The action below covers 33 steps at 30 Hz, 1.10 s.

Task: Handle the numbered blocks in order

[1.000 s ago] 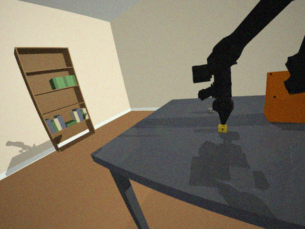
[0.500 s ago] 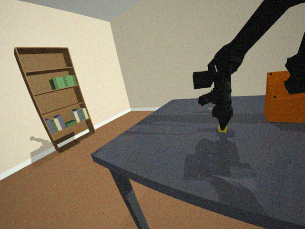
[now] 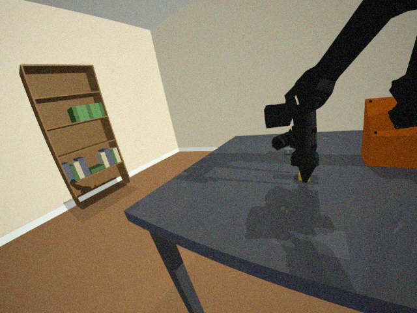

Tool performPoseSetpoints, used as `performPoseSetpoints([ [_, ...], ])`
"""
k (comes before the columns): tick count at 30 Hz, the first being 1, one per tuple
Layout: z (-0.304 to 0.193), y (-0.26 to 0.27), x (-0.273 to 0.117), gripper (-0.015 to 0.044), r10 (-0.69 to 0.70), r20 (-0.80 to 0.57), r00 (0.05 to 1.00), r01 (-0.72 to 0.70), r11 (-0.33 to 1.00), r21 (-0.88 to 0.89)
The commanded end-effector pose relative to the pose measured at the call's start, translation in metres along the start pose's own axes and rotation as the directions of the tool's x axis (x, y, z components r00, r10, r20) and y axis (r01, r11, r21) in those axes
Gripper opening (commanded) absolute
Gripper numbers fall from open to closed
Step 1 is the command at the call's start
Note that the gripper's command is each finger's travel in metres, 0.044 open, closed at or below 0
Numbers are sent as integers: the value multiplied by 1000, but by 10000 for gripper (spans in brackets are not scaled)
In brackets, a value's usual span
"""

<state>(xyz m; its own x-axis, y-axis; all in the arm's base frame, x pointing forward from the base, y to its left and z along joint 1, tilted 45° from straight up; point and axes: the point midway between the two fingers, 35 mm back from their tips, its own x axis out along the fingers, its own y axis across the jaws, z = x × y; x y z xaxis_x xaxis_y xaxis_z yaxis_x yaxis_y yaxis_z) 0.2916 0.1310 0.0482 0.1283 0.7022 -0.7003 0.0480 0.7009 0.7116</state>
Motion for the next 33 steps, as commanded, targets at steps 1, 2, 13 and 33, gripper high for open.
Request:
performPoseSetpoints([
  [1, 0, -1, 1, 216, -3, 1, 1000, 3, 1000, 6],
  [2, 0, -1, 1, 190, -3, 1, 1000, 3, 1000, 6],
  [13, 0, -1, 1, 120, -3, 1, 1000, 3, 1000, 6],
  [33, 0, -1, 1, 356, -3, 1, 1000, 3, 1000, 6],
])
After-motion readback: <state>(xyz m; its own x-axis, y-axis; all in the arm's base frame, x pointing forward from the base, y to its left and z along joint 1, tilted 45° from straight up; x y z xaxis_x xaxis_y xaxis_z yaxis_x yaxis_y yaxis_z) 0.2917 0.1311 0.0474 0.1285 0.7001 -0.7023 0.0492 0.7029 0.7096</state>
